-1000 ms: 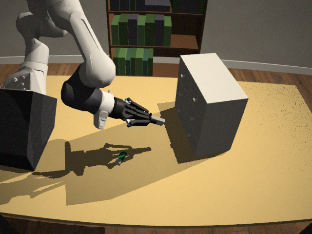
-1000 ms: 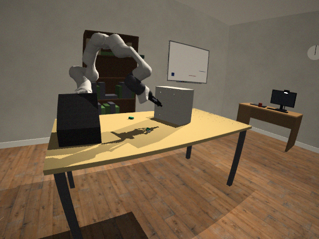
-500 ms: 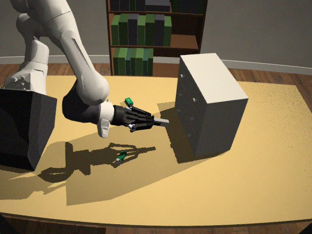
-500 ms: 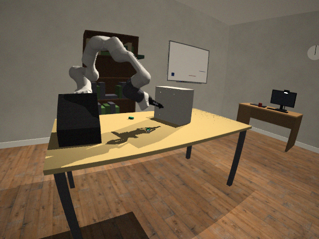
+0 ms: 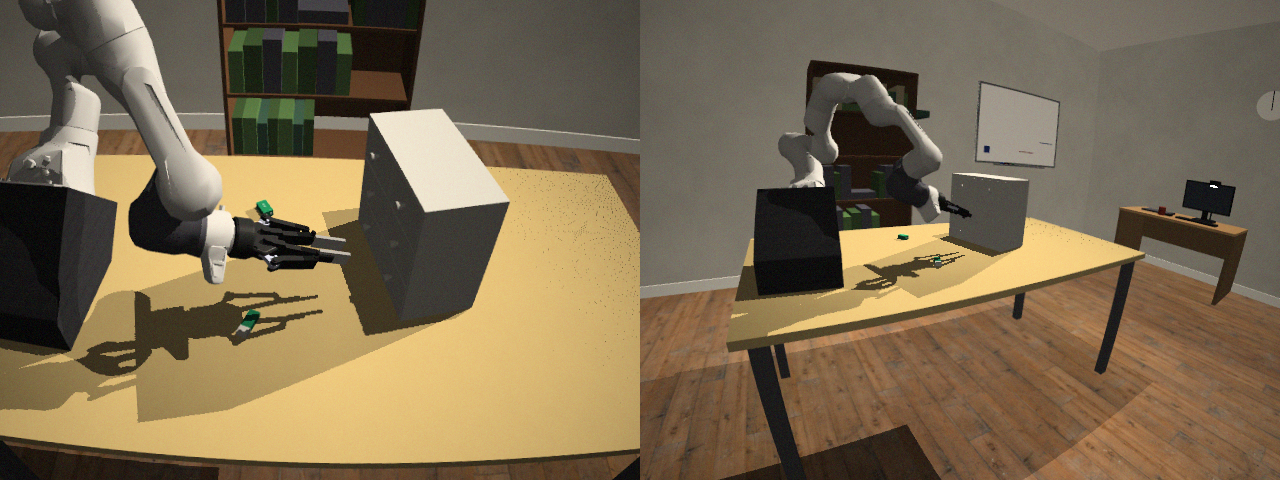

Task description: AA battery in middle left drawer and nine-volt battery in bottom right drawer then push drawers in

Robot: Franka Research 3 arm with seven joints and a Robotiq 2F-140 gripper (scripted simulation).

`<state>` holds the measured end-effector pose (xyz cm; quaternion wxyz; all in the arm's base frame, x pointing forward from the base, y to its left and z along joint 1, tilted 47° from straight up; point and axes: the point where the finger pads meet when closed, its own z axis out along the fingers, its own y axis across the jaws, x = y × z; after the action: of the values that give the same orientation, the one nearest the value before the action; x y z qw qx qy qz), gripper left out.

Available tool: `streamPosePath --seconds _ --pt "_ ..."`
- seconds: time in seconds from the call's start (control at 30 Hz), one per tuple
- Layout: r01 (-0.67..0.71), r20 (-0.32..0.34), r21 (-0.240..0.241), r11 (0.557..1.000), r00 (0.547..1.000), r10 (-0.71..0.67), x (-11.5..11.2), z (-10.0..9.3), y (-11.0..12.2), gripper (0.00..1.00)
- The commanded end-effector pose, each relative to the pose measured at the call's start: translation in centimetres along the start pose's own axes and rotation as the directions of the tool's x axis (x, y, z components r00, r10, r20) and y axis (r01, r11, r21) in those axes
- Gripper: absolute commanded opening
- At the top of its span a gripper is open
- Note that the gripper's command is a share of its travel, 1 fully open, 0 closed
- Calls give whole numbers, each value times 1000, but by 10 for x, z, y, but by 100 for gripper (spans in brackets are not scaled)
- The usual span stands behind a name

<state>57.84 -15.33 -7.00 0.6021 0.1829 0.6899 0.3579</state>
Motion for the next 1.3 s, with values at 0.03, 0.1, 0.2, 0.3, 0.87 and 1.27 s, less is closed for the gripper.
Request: streamPosePath --seconds 0.03,0.1,0.2,0.3,0.87,1.27 --pt "25 8 1 1000 1000 -25 -3 1 -1 20" --pt "25 8 1 1000 1000 -25 -3 1 -1 20" --pt "25 8 1 1000 1000 -25 -3 1 -1 20" --pt "25 8 1 1000 1000 -25 -3 1 -1 20" --pt "25 8 1 1000 1000 -25 7 14 -1 20" --pt "25 8 1 1000 1000 -25 42 61 -2 20"
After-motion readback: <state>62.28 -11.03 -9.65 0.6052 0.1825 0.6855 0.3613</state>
